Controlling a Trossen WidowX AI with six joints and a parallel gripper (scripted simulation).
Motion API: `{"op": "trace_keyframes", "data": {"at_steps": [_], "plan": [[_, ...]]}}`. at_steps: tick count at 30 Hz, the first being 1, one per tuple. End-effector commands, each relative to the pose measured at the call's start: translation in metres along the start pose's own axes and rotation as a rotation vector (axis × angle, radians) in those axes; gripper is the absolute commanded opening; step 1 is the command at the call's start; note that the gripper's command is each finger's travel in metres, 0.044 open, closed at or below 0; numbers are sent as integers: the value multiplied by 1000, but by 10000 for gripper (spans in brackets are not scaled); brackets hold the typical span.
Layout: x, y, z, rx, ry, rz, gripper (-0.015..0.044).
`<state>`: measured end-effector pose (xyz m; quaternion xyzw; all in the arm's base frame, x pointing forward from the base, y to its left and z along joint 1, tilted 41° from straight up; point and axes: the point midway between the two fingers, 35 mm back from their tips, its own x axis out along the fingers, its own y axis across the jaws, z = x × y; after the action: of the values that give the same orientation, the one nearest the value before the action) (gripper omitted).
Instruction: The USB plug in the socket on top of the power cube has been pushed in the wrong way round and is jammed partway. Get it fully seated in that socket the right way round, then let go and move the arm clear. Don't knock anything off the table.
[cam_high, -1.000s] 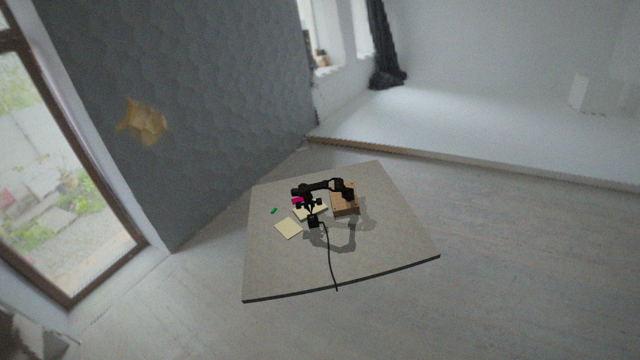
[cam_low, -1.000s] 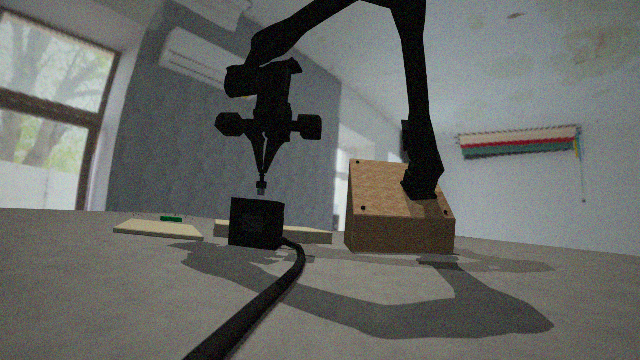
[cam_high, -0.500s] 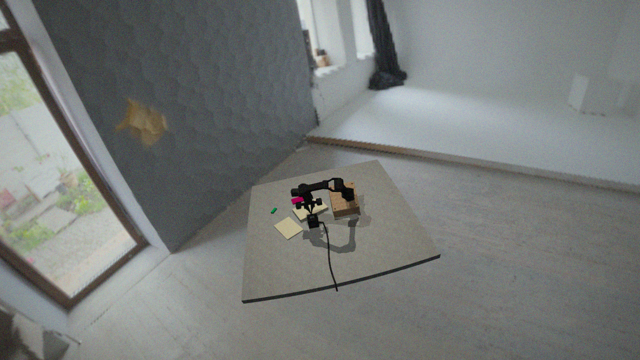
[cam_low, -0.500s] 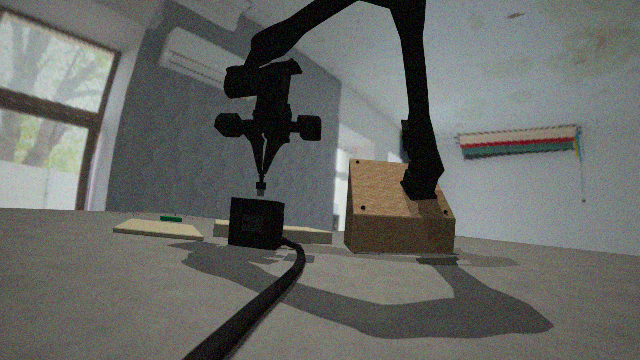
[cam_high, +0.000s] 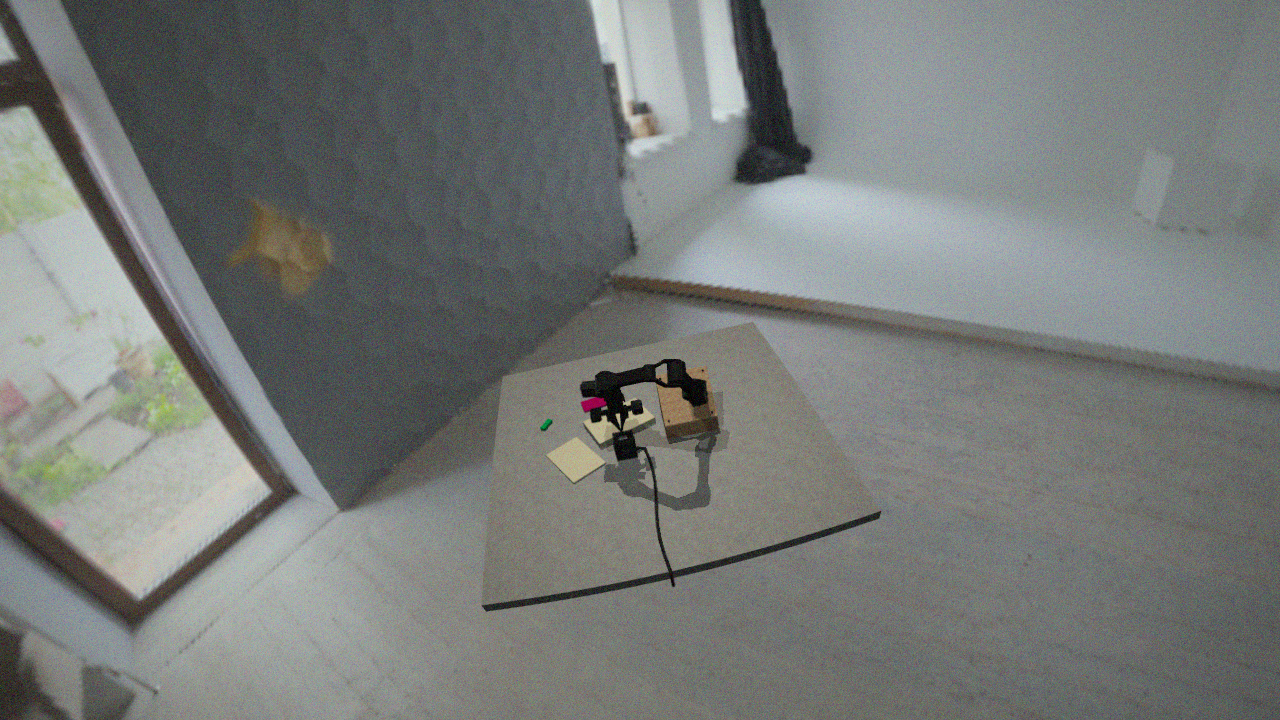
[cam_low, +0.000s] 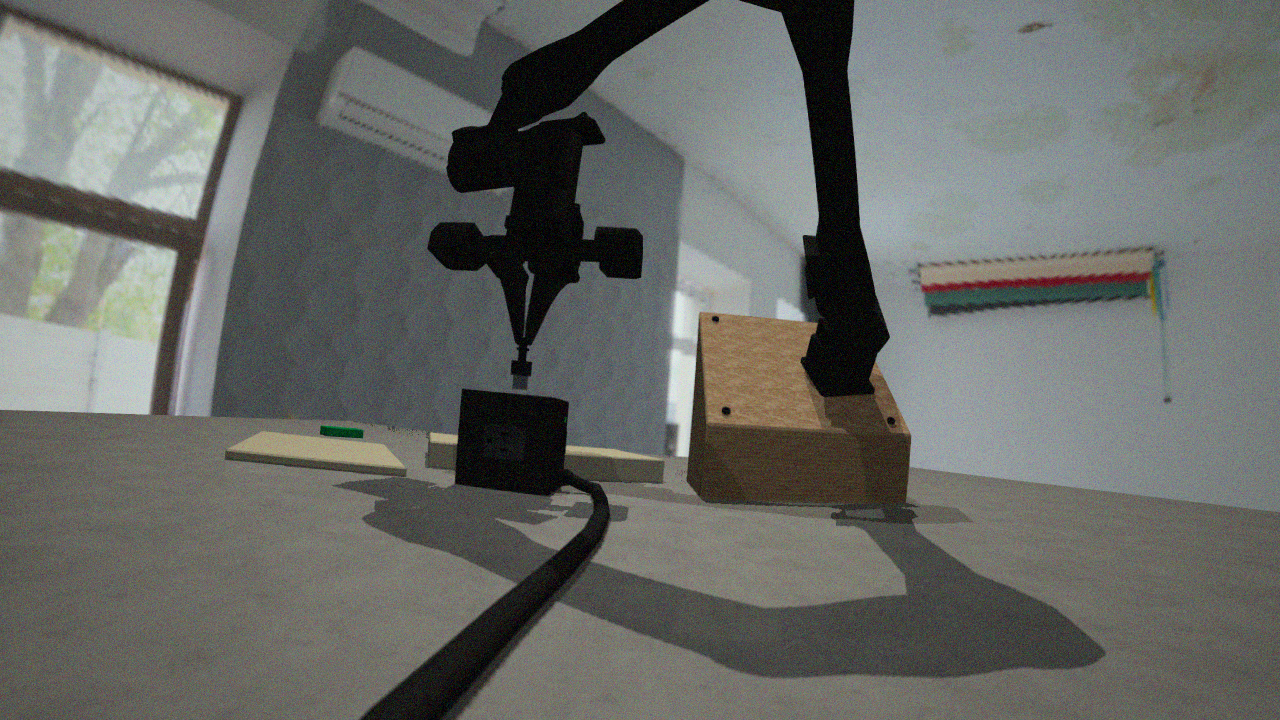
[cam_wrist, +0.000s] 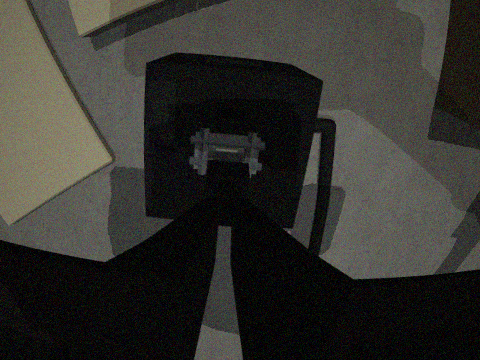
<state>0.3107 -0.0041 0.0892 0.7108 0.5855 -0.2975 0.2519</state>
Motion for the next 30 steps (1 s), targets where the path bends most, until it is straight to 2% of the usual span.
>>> {"op": "trace_keyframes", "data": {"at_steps": [1,30], "plan": [[1,0,0,0,5,2,0],[4,0,0,0,5,2,0]]}}
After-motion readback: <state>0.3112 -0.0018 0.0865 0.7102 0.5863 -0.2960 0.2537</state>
